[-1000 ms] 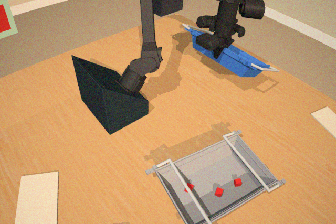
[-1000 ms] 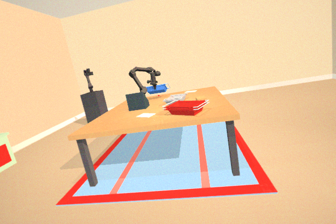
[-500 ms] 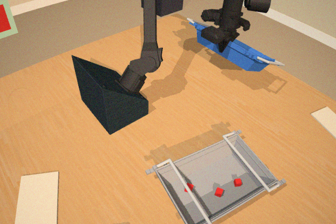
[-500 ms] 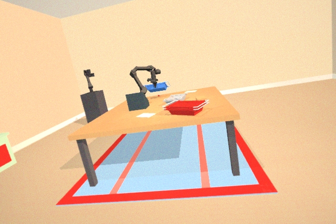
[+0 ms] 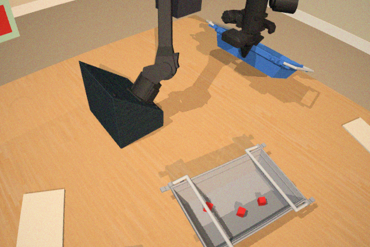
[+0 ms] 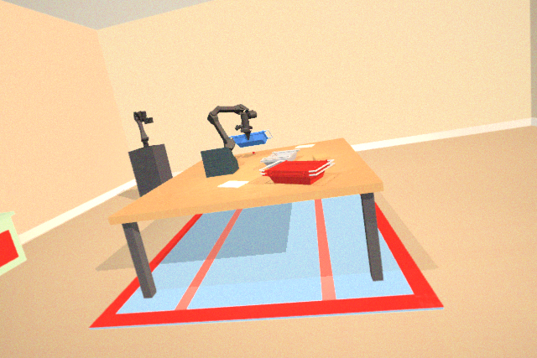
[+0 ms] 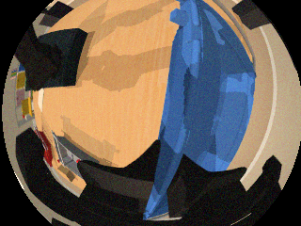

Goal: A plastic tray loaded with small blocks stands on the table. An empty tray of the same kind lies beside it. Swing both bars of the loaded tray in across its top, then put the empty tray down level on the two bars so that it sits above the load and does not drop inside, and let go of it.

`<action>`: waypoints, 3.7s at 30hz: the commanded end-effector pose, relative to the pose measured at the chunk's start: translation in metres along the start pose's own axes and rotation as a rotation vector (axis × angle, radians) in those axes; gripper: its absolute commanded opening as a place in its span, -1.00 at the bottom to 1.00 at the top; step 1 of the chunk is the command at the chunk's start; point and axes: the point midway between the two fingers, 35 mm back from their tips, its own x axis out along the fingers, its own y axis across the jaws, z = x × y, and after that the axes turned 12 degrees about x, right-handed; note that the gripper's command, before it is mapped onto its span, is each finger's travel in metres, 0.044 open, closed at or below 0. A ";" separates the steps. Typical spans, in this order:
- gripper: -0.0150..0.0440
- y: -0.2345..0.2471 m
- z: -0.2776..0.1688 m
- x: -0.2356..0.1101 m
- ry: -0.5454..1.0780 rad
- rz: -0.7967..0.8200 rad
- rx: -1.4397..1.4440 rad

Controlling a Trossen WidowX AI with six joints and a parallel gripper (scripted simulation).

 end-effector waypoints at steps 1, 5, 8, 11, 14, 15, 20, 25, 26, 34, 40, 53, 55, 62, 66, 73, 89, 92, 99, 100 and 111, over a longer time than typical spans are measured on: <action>-0.49 -0.002 0.000 -0.002 -0.002 -0.010 -0.003; -0.49 -0.002 -0.010 0.000 0.006 0.004 0.051; -0.49 -0.002 -0.020 0.002 0.013 0.016 0.100; -0.49 -0.002 -0.030 0.004 0.019 0.026 0.149; -0.49 -0.001 -0.040 0.005 0.025 0.037 0.199; -0.49 0.000 -0.043 0.005 0.027 0.040 0.215; -0.49 0.003 -0.060 0.007 0.036 0.055 0.298; -0.49 0.007 -0.077 0.008 0.045 0.069 0.382; -0.49 0.008 -0.080 0.009 0.046 0.071 0.399; -0.49 0.018 -0.107 0.009 0.058 0.088 0.535; -0.49 0.027 -0.127 0.009 0.065 0.097 0.637; -0.49 0.054 -0.169 0.006 0.074 0.108 0.861; -0.49 0.059 -0.175 0.005 0.075 0.108 0.895; -0.49 0.077 -0.195 0.002 0.076 0.108 1.016; -0.49 0.089 -0.206 0.000 0.076 0.106 1.086; -0.49 0.111 -0.224 -0.005 0.073 0.099 1.207; -0.49 0.168 -0.256 -0.016 0.055 0.068 1.483; -0.49 0.180 -0.261 -0.018 0.050 0.060 1.534; -0.49 0.208 -0.270 -0.023 0.035 0.039 1.653; -0.49 0.212 -0.272 -0.024 0.033 0.035 1.670; -0.49 0.248 -0.279 -0.030 0.010 0.002 1.813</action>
